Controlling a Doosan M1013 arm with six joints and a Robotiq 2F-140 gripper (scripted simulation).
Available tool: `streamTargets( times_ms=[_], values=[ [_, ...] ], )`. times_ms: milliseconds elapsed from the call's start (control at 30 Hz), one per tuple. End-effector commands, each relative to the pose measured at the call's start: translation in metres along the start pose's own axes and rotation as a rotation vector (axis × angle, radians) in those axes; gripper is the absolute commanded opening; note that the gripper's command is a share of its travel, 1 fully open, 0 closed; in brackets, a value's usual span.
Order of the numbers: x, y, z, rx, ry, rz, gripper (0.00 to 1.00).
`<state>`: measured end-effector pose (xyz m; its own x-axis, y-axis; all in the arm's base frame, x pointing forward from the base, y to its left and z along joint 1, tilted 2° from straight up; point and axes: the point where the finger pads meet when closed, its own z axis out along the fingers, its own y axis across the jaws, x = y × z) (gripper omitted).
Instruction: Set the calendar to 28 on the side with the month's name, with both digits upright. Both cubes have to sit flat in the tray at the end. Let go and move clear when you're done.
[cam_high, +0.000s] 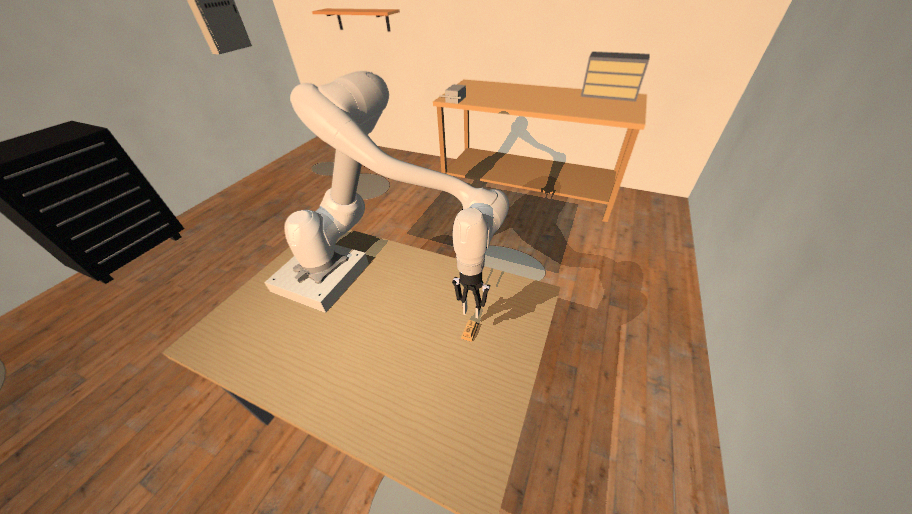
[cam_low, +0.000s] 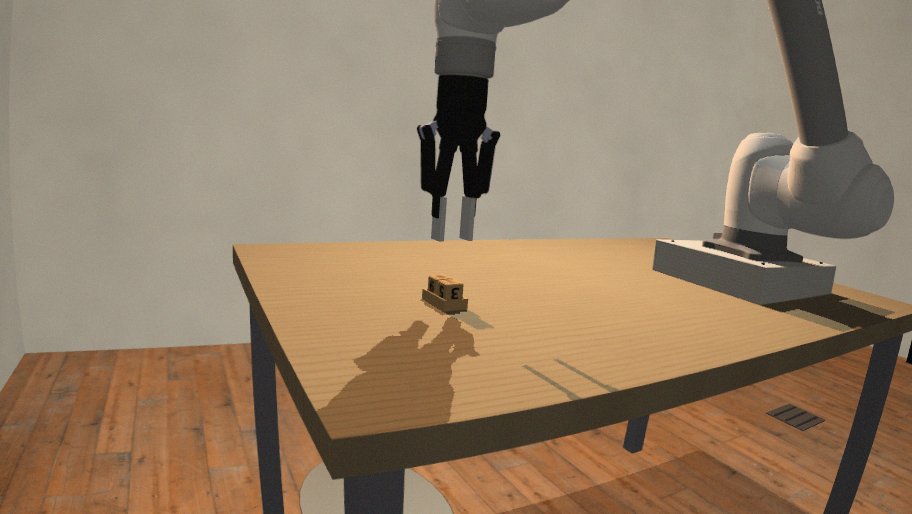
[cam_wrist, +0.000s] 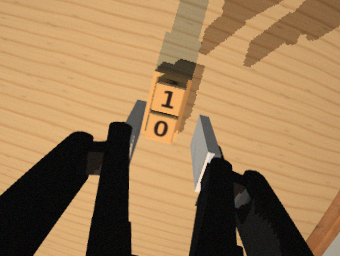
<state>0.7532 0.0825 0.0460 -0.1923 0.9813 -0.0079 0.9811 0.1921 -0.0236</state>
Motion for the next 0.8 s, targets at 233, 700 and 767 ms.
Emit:
streamTargets(
  times_ms=[233, 700, 767],
  values=[
    [0.001, -0.003, 0.007, 0.005, -0.003, 0.002, 0.35],
    [0.001, -0.003, 0.020, 0.005, -0.003, 0.003, 0.35],
    [0.001, -0.003, 0.023, 0.005, -0.003, 0.003, 0.35]
  ],
)
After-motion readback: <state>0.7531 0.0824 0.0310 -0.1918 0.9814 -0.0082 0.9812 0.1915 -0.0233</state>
